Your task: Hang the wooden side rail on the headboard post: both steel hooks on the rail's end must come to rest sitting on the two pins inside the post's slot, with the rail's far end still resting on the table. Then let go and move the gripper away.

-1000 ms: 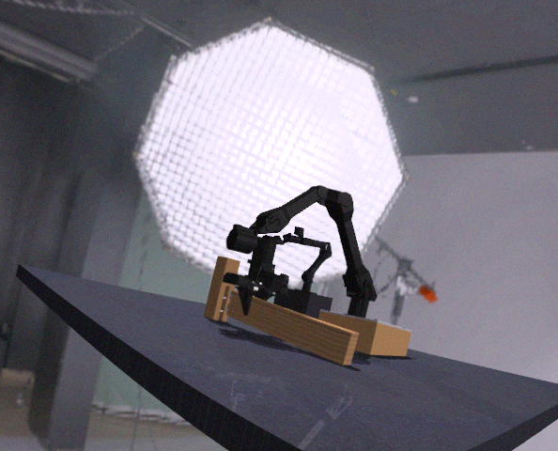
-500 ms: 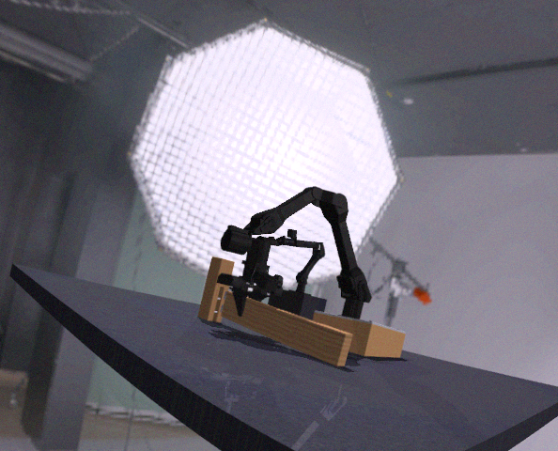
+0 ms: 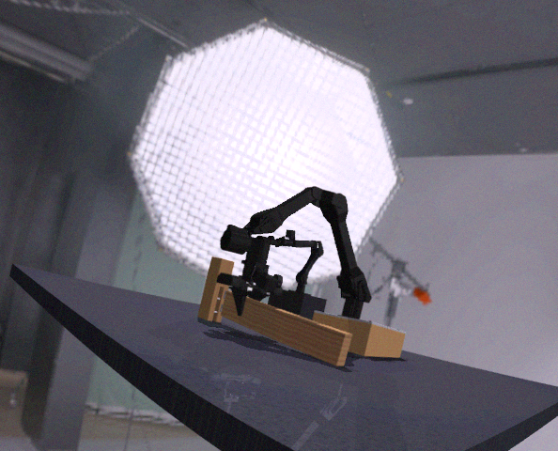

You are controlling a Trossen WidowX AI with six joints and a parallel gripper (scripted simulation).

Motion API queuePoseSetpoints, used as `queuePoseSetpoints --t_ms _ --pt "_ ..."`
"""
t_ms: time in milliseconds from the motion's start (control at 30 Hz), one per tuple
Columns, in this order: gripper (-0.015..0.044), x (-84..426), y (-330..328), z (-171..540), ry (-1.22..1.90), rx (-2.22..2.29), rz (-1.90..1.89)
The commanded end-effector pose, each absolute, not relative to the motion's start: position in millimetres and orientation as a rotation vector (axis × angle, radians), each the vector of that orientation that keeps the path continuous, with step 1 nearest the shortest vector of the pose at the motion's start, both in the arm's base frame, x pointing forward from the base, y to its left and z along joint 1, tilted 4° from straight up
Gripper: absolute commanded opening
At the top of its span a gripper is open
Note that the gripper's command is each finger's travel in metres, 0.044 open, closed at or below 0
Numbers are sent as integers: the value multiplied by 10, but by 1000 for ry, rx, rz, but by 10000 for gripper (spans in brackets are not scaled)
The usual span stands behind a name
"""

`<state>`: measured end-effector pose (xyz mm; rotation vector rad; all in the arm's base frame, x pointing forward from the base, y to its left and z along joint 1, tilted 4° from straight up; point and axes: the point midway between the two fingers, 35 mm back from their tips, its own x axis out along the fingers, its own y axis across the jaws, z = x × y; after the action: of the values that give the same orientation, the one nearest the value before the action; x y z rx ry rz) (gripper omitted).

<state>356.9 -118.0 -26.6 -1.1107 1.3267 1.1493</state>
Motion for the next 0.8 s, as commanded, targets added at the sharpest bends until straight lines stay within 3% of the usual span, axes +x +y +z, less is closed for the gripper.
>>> queuePoseSetpoints --t_ms 0,767 --pt "0 3616 -1203 -207 1318 -1127 1137" --pt "0 3625 -1230 -226 1318 -1127 1137"
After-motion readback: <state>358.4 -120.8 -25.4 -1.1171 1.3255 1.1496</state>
